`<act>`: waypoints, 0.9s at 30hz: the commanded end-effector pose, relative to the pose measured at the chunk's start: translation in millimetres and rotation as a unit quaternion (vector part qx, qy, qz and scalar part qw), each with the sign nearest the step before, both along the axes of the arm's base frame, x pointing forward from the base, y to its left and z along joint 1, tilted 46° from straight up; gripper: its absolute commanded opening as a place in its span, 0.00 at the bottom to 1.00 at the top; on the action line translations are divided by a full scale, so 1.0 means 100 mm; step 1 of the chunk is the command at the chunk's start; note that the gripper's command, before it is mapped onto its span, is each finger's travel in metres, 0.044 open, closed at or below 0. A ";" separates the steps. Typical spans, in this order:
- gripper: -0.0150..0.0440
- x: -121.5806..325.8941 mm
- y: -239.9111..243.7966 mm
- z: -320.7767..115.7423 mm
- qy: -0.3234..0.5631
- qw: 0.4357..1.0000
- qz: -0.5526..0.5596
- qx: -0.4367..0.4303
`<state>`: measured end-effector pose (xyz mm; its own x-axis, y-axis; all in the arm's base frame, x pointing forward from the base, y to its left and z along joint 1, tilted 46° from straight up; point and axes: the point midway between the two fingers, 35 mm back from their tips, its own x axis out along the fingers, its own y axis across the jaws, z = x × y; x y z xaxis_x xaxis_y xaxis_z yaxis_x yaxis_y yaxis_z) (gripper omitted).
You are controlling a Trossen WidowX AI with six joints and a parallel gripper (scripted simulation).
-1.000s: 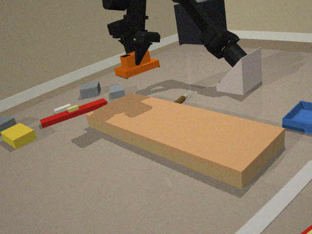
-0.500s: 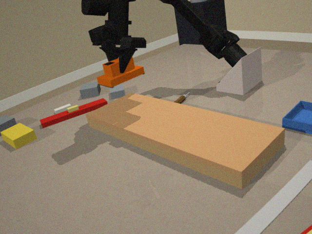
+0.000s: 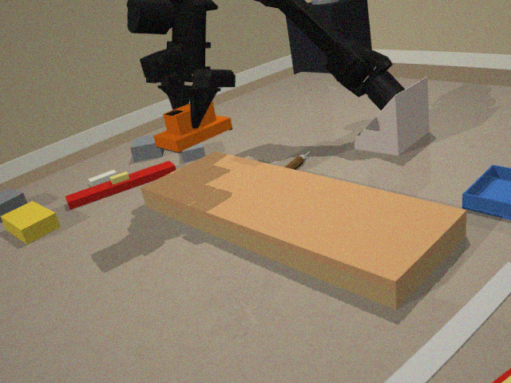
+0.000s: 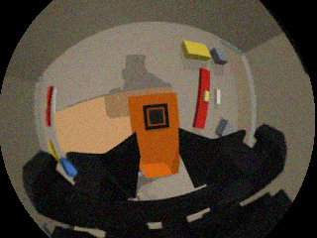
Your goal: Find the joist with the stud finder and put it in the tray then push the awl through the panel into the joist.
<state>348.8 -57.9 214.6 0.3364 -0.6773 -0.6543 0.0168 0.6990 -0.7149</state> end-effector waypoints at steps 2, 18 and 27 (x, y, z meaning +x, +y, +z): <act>0.25 0.01 -0.03 -0.05 0.001 1.000 0.004 0.002; 0.25 0.03 -0.20 -0.22 0.001 1.000 0.004 0.002; 0.25 0.03 -0.30 -0.30 0.001 1.000 0.004 0.001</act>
<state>351.5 -86.2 187.3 0.3358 -0.6784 -0.6534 0.0170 0.6979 -0.7159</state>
